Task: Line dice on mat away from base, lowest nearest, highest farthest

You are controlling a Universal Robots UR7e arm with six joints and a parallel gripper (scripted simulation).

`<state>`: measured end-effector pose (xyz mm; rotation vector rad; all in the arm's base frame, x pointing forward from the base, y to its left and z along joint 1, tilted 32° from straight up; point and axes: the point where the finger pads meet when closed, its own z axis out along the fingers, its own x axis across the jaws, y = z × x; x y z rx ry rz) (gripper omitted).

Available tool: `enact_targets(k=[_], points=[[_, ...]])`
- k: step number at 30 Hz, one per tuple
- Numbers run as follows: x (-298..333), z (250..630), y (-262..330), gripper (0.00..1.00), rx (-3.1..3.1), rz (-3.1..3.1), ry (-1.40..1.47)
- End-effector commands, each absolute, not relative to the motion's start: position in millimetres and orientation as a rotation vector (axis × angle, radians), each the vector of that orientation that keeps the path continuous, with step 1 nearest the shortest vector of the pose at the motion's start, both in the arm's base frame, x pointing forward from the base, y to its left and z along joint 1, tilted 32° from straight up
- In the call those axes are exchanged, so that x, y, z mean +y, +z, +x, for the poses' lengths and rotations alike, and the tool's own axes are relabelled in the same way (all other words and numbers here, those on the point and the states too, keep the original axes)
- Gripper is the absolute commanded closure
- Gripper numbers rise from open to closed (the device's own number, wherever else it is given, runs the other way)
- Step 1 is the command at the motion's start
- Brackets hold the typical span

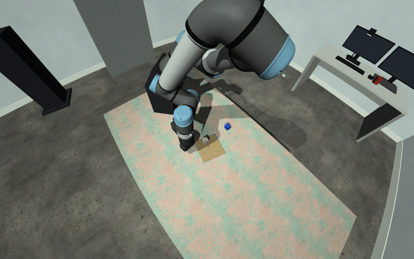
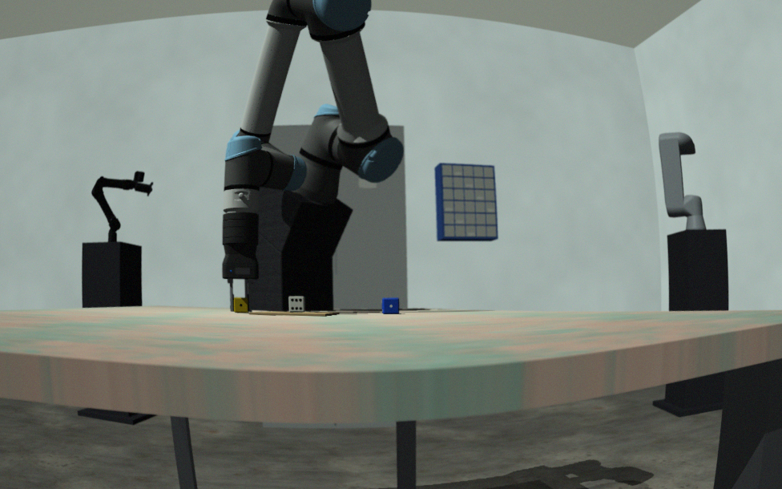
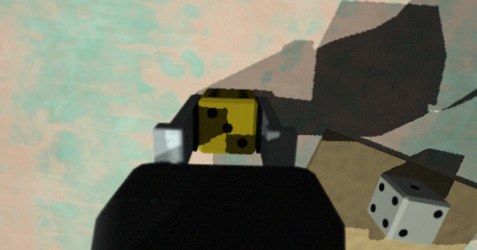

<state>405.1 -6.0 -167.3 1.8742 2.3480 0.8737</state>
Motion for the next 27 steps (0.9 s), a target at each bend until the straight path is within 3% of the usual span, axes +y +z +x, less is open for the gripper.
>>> enact_targets(k=[1, 27], points=[[-7.1, 404.7, -165.5, 0.43, 2.347, 1.874, 0.873], [-32.7, 383.2, -112.8, 0.43, 2.347, 1.874, 0.873]])
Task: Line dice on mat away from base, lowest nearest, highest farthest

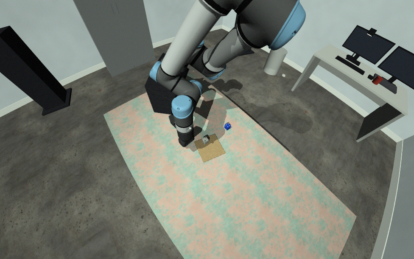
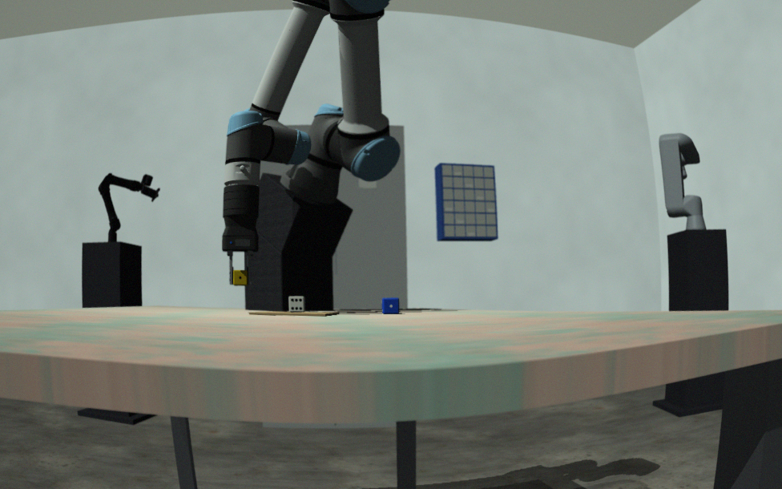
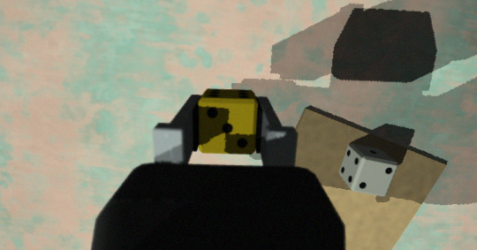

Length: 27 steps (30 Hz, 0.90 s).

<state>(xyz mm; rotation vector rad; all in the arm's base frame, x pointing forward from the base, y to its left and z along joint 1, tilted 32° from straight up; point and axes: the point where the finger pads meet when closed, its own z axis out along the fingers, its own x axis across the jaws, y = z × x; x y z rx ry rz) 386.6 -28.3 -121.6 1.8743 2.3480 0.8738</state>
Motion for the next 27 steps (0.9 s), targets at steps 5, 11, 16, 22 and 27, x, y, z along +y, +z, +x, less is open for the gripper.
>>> enact_targets(k=[5, 11, 16, 22, 27], points=[[-37.8, 378.9, -102.5, 0.43, 2.347, 1.874, 0.873], [-43.6, 374.1, -90.6, 0.43, 2.347, 1.874, 0.873], [-46.3, 371.8, -85.0, 0.43, 2.347, 1.874, 0.873], [-47.2, 371.1, -83.2, 0.43, 2.347, 1.874, 0.873], [-47.3, 370.9, -82.9, 0.43, 2.347, 1.874, 0.873]])
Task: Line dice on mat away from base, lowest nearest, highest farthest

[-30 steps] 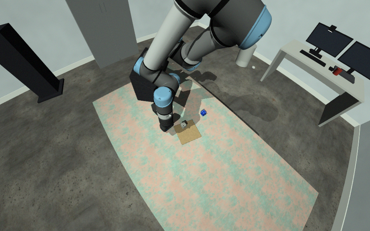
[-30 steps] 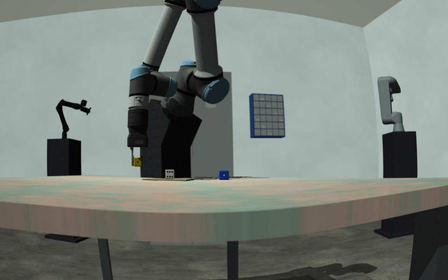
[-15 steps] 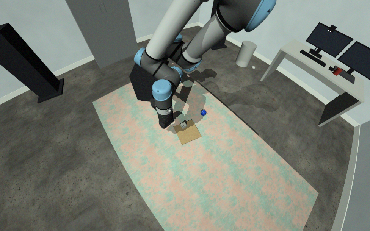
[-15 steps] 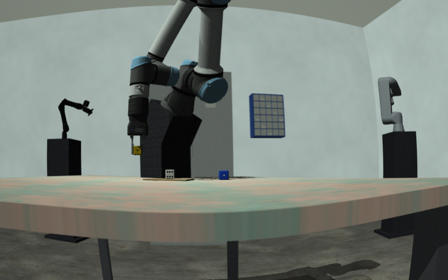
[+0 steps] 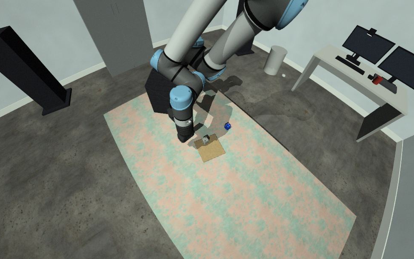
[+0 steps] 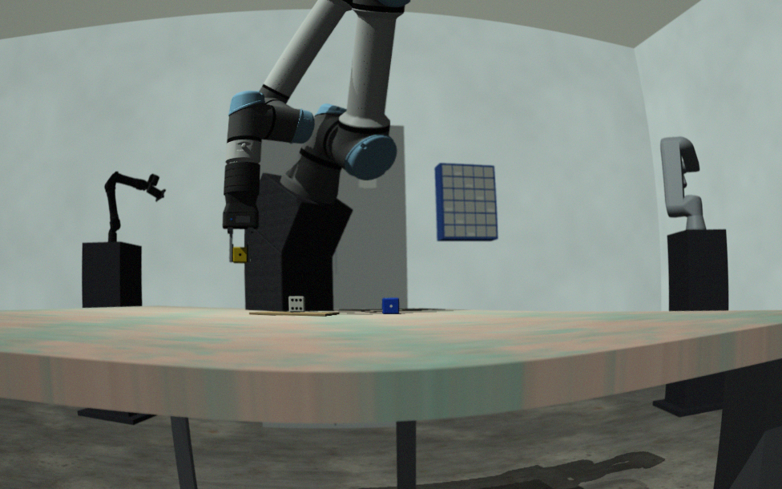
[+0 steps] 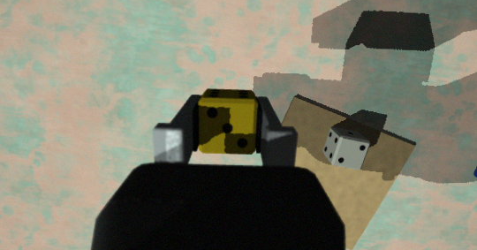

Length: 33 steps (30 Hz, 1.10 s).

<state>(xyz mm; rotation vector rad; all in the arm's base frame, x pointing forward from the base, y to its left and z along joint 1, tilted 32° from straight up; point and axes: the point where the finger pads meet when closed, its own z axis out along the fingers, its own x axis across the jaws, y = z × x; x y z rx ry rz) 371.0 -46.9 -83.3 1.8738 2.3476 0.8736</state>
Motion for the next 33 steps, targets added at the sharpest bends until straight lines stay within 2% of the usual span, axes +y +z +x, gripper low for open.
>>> enact_targets(k=[1, 13, 23, 33], points=[[-47.3, 370.9, -82.9, 0.43, 2.347, 1.874, 0.873], [-39.9, 377.3, -76.6, 0.43, 2.336, 1.897, 0.87], [25.7, 416.6, -25.8, 0.43, 2.244, 2.053, 0.872], [56.7, 427.5, -3.7, 0.43, 2.205, 2.11, 0.886]])
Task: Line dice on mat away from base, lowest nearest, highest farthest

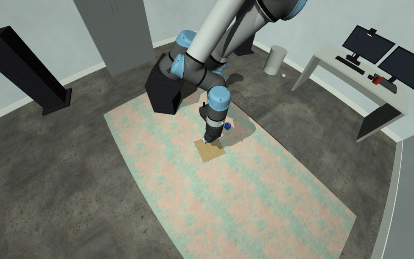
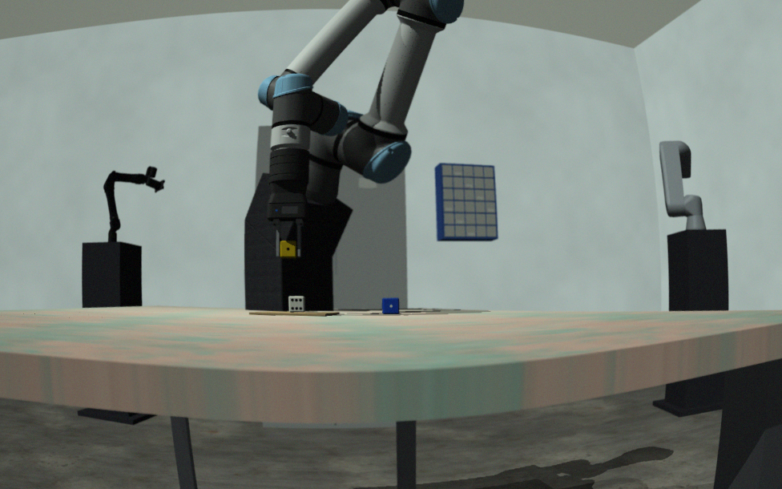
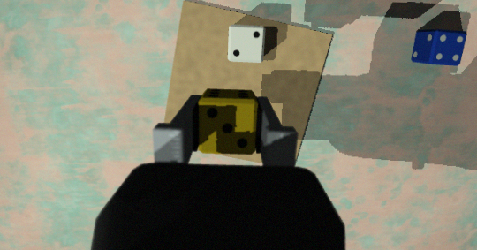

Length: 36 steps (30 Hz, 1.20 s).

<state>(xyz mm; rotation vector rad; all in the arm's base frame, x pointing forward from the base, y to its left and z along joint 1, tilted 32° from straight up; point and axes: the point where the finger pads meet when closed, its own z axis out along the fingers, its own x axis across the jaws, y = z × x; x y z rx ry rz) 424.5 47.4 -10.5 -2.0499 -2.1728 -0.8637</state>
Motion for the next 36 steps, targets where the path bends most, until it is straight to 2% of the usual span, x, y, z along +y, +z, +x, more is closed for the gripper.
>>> enact_targets(k=[1, 26, 36], points=[[56.8, 427.5, -3.6, 0.43, -2.154, -2.062, -0.866], [60.7, 430.9, -11.7, 0.43, -2.154, -2.062, -0.866], [72.9, 441.1, -36.7, 0.43, -2.154, -2.062, -0.866]])
